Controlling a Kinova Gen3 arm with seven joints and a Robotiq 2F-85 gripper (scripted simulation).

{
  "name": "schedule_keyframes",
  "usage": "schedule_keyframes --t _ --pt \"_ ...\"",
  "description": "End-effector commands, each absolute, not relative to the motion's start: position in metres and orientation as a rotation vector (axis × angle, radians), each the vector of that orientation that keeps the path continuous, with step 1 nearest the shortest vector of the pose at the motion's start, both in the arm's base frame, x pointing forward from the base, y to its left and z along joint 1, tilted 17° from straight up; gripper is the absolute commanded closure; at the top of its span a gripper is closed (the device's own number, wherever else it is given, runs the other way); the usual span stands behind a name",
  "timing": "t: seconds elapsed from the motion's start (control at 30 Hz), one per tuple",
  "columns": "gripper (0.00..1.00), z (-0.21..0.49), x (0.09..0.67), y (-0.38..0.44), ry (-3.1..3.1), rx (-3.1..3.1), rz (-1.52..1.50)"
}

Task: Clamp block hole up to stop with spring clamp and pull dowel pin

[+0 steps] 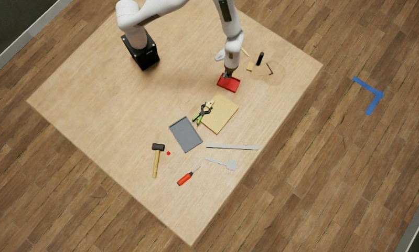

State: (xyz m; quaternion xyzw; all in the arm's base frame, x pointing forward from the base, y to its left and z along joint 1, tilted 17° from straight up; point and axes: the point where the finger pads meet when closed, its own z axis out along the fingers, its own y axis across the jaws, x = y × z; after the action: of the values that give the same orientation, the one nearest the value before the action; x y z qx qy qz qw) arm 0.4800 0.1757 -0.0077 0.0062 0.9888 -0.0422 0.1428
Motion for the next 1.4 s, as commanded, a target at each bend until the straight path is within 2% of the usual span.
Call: schedule_keyframes --t 0.0,1.37 --pt "0.9 -0.011 0.483 0.177 2.848 0.029 -0.112" --pt "0.9 -0.052 0.495 0.174 2.848 0.03 -0.111"
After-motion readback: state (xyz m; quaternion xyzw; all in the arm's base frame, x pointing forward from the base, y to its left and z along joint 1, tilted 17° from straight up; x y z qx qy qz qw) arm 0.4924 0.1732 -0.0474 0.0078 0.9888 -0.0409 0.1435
